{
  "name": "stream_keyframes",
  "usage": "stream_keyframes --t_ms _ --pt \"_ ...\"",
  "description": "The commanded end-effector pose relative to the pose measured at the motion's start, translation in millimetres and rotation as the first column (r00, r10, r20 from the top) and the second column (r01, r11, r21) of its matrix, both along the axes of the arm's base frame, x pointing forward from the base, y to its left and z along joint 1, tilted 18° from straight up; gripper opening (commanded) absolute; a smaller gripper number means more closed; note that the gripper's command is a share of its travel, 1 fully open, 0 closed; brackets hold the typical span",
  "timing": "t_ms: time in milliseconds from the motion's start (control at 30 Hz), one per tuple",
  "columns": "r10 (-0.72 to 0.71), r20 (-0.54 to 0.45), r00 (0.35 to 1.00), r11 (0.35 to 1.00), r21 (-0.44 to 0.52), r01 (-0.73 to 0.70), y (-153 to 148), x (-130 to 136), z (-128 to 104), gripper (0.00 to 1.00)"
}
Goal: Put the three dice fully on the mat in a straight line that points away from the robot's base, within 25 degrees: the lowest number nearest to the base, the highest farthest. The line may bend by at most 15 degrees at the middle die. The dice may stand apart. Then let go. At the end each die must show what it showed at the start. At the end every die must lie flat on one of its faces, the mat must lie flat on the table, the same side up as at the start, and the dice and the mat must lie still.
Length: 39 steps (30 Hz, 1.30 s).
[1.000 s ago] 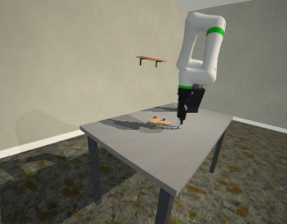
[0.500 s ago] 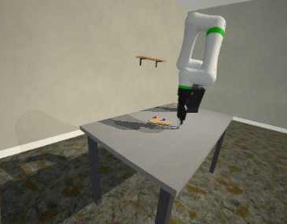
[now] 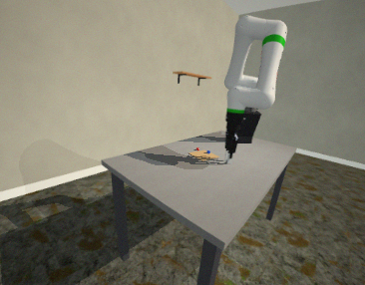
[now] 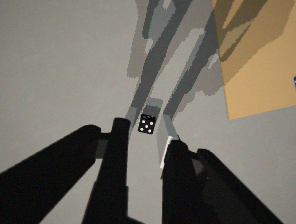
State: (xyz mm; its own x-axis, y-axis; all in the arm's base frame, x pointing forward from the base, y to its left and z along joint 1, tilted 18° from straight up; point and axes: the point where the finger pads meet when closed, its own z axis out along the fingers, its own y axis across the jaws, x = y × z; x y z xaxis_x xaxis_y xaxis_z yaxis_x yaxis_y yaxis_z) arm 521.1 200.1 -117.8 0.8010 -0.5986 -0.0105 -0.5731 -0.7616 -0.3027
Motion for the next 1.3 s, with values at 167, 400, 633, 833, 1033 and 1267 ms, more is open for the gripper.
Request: stream_keyframes --t_ms 167,400,633,833,1033,1267 --pt "0.0 0.0 1.0 1.0 0.0 0.0 -0.1 0.2 0.1 0.19" --pt "0.0 0.0 1.0 1.0 0.0 0.0 -0.1 0.2 0.1 0.07" --pt "0.0 0.0 1.0 1.0 0.0 0.0 -0.1 0.2 0.1 0.07" --pt "0.0 0.0 1.0 1.0 0.0 0.0 -0.1 0.2 0.1 0.07" --pt "0.0 0.0 1.0 1.0 0.0 0.0 -0.1 0.2 0.1 0.07" --pt "0.0 0.0 1.0 1.0 0.0 0.0 -0.1 0.2 0.1 0.07"
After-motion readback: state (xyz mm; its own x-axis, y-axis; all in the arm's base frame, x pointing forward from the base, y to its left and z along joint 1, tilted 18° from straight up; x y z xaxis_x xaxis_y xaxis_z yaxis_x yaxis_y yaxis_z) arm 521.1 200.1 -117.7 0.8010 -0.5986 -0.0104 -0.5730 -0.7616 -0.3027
